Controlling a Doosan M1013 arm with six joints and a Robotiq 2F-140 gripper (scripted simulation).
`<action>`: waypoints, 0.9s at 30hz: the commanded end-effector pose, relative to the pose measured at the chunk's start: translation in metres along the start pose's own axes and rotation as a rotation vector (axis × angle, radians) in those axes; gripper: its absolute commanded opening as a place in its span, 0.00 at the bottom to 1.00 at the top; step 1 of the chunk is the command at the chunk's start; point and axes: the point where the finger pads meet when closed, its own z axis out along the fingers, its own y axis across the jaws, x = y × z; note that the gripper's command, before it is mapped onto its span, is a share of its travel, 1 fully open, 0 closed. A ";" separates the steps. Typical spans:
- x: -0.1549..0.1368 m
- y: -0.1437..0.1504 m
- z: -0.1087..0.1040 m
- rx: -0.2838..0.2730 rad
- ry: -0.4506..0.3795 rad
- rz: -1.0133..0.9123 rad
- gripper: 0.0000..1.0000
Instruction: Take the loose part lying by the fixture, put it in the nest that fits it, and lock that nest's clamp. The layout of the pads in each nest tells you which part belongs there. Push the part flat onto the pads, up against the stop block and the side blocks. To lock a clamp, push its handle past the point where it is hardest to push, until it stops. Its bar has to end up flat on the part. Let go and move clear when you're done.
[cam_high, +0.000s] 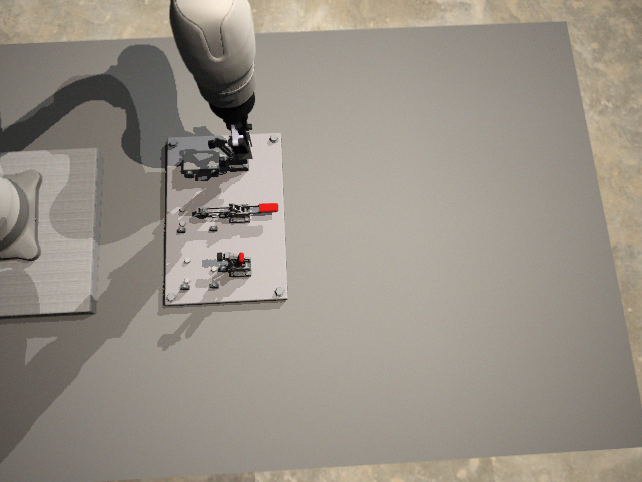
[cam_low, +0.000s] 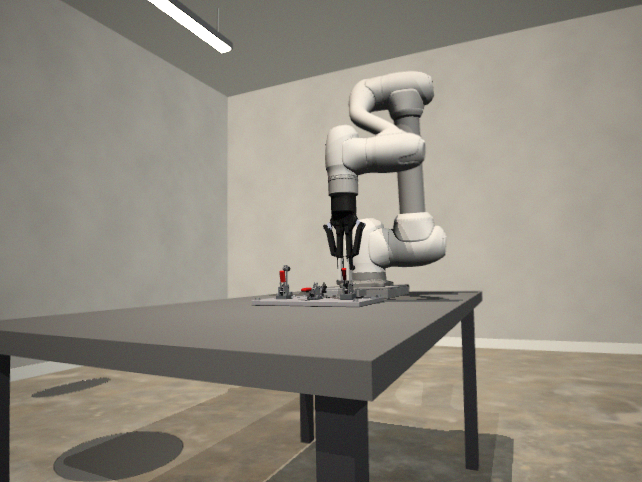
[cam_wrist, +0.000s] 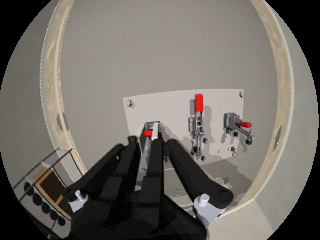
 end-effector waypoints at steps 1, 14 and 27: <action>0.003 0.000 0.000 0.000 0.001 0.000 0.10; 0.014 0.000 0.004 0.000 0.001 0.000 0.10; 0.024 0.000 0.012 0.000 0.001 0.000 0.10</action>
